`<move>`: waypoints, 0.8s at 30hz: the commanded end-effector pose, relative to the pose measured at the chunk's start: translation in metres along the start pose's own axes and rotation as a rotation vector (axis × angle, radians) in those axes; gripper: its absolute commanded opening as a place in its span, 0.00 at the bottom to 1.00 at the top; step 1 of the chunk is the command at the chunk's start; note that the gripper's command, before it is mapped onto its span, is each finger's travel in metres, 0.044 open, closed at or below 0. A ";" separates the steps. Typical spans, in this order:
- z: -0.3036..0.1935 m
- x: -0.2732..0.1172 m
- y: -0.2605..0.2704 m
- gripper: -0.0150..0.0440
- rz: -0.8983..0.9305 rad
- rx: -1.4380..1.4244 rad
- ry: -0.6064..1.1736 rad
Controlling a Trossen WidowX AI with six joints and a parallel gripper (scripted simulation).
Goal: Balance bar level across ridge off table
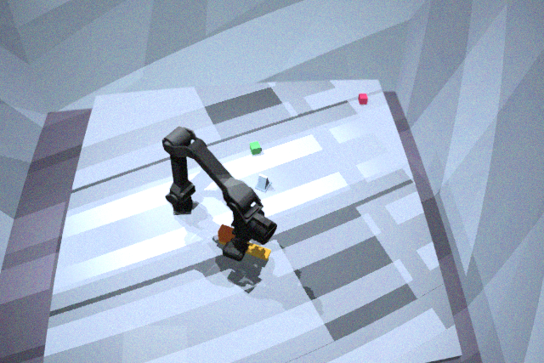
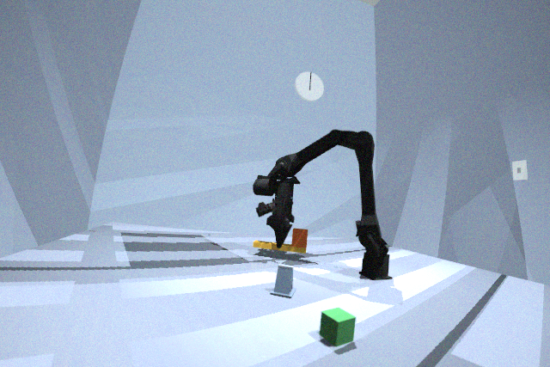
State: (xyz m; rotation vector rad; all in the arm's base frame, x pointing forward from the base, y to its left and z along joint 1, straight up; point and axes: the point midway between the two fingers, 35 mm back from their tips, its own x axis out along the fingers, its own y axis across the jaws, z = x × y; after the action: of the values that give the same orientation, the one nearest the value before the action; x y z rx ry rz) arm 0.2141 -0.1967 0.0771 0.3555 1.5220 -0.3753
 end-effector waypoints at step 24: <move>-0.004 -0.072 0.001 0.25 0.000 -0.004 -0.008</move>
State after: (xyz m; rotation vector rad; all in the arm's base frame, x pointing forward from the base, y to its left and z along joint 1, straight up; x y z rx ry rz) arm 0.2115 -0.1942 0.1386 0.3560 1.5232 -0.3748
